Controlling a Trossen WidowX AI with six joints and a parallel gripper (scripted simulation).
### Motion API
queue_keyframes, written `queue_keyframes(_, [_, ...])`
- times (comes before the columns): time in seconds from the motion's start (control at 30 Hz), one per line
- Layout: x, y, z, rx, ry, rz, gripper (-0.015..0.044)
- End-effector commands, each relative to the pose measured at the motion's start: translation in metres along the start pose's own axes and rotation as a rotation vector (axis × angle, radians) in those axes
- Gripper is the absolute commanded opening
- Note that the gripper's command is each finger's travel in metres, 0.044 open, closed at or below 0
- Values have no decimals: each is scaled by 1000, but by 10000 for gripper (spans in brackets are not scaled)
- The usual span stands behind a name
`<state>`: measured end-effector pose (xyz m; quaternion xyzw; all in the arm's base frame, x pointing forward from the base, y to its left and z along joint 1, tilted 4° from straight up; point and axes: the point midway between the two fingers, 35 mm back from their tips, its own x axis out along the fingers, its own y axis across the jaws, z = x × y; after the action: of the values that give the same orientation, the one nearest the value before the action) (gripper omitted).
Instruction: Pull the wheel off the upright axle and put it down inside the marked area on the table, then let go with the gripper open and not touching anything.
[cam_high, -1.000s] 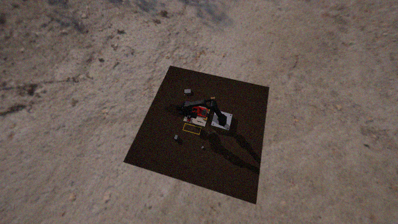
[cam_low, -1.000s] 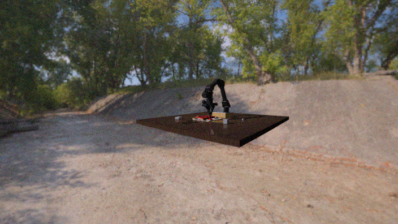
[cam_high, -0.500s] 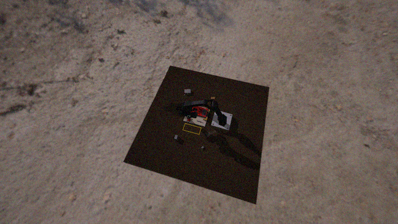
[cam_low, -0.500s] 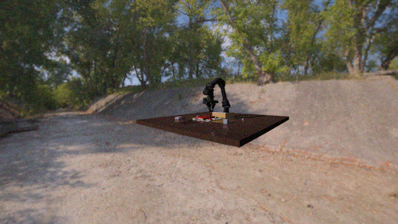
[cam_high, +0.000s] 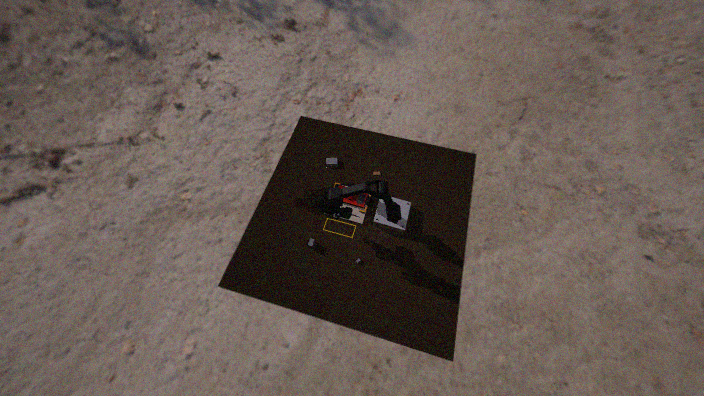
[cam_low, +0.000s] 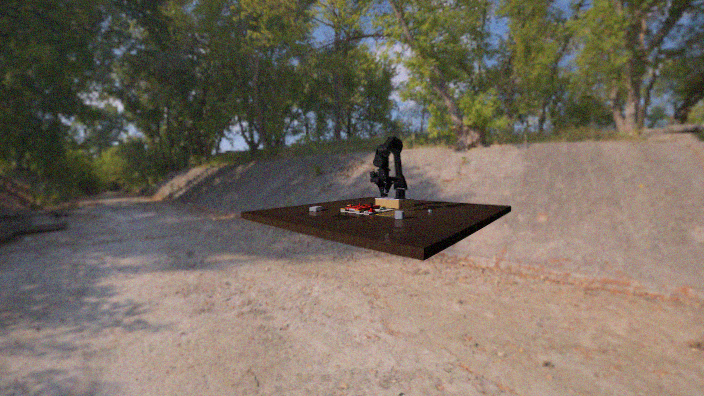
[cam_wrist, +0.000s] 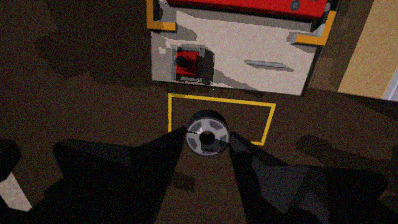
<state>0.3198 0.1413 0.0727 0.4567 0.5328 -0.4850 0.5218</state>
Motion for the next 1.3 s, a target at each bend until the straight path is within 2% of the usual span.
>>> queue_keyframes(0.0, [-2,-13,-15,4,7,2,0])
queue_keyframes(0.3, [-2,-25,-29,6,8,2,0])
queue_keyframes(0.63, [20,-25,-29,6,8,2,0])
queue_keyframes(1.07, [98,-25,-30,6,8,1,0])
queue_keyframes(1.27, [102,-25,-30,6,8,1,0])
